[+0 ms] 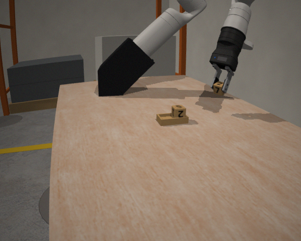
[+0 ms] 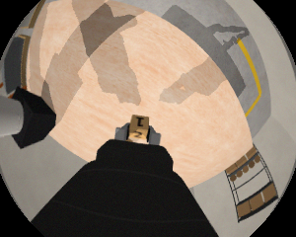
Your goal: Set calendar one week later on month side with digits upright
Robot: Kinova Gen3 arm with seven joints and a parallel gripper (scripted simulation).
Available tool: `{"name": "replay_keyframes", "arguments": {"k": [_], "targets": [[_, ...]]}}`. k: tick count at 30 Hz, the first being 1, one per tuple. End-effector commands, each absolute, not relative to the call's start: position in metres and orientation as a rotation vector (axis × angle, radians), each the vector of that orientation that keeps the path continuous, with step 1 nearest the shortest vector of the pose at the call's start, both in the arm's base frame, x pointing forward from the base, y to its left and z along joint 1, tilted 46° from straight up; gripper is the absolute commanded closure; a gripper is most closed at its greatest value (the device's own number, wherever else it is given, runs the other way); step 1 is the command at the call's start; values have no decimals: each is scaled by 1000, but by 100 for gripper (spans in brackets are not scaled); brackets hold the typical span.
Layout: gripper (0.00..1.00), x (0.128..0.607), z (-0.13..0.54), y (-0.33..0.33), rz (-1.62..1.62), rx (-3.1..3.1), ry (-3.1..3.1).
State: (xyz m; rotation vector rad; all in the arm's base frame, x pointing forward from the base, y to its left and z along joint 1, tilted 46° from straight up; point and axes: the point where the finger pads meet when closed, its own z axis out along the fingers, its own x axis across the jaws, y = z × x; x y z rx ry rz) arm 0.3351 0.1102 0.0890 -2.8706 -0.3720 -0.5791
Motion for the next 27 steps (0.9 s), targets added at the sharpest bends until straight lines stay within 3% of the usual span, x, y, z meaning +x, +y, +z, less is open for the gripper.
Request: {"name": "replay_keyframes", "arguments": {"k": [1, 27], "targets": [[43, 342, 94, 107, -601, -2859, -338], [43, 342, 96, 106, -607, -2848, -340]]}}
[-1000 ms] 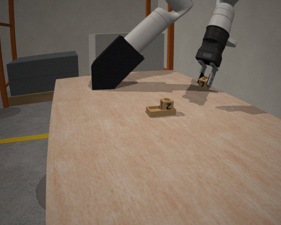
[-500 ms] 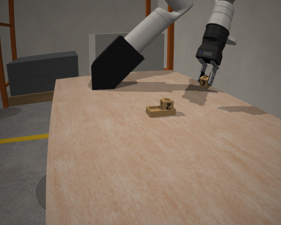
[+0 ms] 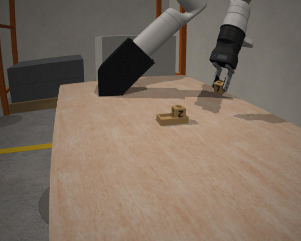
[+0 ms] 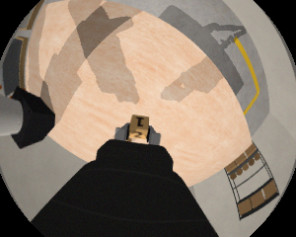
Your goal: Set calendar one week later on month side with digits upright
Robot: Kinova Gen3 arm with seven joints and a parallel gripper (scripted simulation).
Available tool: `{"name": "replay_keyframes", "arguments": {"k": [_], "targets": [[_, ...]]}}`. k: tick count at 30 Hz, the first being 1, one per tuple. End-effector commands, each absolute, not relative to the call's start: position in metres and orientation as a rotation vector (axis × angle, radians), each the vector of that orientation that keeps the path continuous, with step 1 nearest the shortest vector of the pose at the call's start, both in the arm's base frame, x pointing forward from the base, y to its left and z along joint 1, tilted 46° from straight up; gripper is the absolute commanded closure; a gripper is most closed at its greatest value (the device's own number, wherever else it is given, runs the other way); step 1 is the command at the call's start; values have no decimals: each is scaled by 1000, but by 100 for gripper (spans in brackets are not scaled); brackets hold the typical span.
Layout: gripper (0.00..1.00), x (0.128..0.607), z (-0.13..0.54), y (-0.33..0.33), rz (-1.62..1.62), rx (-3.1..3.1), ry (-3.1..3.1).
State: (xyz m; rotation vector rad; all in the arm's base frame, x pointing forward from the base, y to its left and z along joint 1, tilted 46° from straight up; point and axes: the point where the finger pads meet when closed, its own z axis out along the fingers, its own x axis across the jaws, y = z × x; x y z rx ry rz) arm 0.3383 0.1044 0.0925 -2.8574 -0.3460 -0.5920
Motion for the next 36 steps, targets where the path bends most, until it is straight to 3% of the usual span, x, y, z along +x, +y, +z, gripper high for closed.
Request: {"name": "replay_keyframes", "arguments": {"k": [1, 36], "targets": [[43, 342, 96, 106, -607, -2848, -340], [43, 347, 91, 108, -578, -2778, -358]]}}
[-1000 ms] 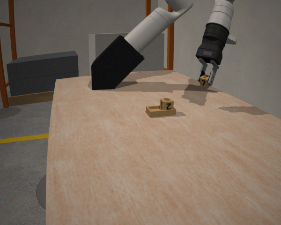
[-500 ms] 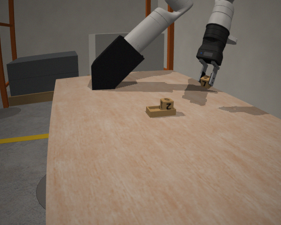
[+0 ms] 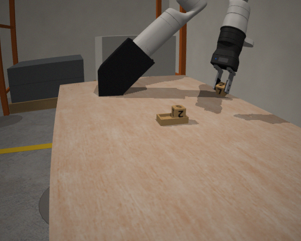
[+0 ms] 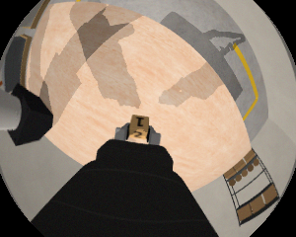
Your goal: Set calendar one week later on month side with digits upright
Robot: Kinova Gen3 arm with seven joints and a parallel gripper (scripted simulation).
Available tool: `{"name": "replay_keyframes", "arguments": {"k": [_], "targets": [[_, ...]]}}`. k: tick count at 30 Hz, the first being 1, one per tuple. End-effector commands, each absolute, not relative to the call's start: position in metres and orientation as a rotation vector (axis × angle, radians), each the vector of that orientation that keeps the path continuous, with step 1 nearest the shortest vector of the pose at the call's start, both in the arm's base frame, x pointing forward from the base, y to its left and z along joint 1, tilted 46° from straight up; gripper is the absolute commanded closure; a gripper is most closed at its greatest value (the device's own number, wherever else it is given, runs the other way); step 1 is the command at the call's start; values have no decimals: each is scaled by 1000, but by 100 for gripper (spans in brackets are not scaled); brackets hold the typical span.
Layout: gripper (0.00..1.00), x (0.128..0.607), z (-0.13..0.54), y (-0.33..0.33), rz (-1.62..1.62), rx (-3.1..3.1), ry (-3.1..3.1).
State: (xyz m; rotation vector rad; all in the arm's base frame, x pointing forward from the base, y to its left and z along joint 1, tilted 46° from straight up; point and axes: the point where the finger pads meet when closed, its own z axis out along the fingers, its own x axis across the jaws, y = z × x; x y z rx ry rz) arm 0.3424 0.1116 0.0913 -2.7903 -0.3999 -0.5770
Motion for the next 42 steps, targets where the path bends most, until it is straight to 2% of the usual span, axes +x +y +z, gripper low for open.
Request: {"name": "replay_keyframes", "arguments": {"k": [1, 42], "targets": [[43, 348, 91, 108, -576, -2773, -359], [43, 343, 94, 105, -517, -2608, -385]]}}
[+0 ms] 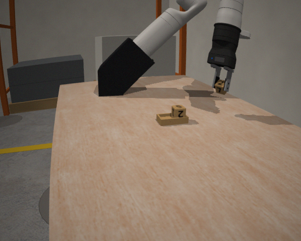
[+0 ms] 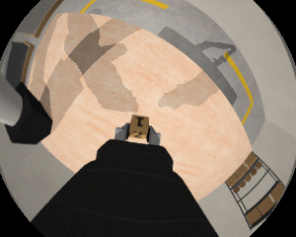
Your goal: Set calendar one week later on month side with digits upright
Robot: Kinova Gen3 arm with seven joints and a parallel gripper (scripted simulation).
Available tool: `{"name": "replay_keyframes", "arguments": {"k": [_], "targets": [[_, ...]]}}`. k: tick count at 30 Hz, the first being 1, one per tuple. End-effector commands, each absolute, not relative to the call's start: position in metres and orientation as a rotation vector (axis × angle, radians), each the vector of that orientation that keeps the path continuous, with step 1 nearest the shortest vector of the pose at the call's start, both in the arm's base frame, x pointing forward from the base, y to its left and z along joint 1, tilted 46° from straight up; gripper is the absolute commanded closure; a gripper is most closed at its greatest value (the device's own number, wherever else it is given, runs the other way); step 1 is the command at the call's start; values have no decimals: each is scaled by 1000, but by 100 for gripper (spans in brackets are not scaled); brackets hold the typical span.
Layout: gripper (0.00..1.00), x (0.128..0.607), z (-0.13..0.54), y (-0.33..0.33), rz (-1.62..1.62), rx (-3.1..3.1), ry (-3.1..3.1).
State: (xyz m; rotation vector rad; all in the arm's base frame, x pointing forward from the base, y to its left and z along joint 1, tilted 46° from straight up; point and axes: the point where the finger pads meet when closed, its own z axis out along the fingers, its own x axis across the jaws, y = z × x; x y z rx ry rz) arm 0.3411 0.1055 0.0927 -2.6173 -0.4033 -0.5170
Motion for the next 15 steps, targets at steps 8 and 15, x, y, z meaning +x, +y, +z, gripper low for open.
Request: {"name": "replay_keyframes", "arguments": {"k": [8, 15], "targets": [[43, 343, 92, 101, -514, -2611, -385], [43, 342, 92, 101, -512, -2608, -386]]}}
